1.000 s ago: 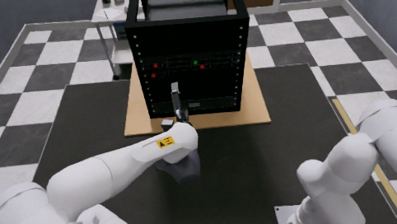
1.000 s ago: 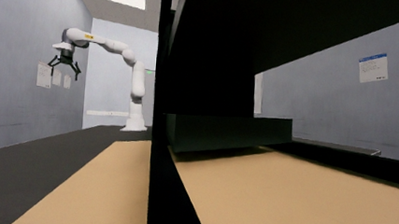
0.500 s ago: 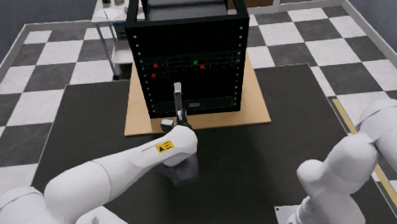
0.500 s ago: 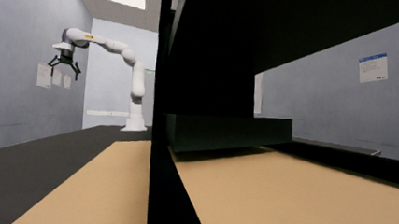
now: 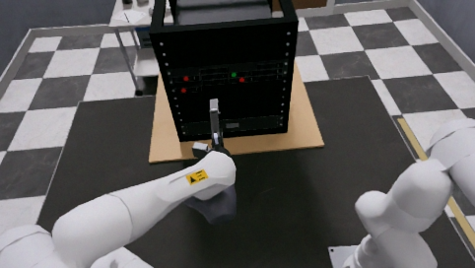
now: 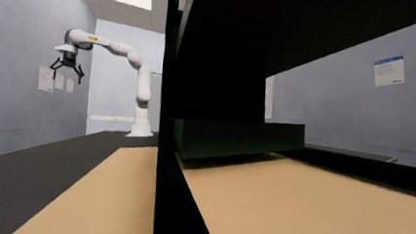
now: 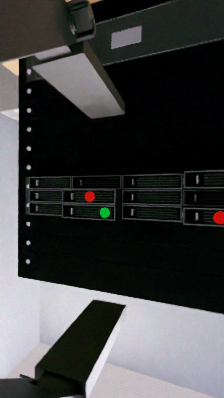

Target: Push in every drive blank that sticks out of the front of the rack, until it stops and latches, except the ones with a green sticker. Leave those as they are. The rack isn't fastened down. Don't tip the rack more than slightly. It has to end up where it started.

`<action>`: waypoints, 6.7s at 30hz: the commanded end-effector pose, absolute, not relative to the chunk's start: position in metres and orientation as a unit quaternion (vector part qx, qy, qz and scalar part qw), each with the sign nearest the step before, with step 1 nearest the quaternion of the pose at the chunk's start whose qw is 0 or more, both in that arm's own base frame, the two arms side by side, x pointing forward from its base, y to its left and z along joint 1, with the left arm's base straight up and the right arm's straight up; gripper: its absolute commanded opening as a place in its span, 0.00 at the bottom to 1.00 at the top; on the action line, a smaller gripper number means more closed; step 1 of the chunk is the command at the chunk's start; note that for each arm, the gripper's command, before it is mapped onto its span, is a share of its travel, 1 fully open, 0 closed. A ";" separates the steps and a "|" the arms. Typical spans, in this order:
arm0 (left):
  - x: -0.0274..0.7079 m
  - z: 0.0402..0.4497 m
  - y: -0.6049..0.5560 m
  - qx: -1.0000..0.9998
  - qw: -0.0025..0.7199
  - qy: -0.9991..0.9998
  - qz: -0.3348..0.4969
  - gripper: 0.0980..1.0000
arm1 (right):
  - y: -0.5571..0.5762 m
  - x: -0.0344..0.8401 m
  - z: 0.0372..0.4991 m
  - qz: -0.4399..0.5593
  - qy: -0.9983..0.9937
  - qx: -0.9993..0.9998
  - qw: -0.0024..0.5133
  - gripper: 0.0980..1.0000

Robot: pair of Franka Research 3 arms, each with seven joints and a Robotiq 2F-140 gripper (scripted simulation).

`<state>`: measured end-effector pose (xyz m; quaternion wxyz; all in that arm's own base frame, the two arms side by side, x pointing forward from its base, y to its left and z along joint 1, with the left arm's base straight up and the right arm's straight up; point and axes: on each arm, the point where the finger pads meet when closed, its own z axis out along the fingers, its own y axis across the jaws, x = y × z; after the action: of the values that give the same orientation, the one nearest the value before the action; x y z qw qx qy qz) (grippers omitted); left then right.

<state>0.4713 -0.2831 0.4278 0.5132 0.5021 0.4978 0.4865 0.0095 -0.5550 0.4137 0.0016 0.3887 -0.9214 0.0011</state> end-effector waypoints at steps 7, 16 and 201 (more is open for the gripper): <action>0.471 0.427 -0.284 0.509 0.509 0.491 0.491 1.00 | -0.554 0.009 0.413 0.000 -0.921 0.390 0.000 1.00; 0.471 0.427 -0.284 0.509 0.509 0.491 0.491 1.00 | -0.554 0.009 0.413 0.000 -0.921 0.390 0.000 1.00; 0.614 0.426 -0.404 0.509 0.509 0.491 0.491 1.00 | -0.554 0.009 0.413 0.000 -0.921 0.390 0.000 1.00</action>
<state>0.6123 -0.4048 0.4266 0.5109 0.5074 0.4935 0.4878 0.0094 -0.5550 0.4138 0.0016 0.3887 -0.9214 0.0011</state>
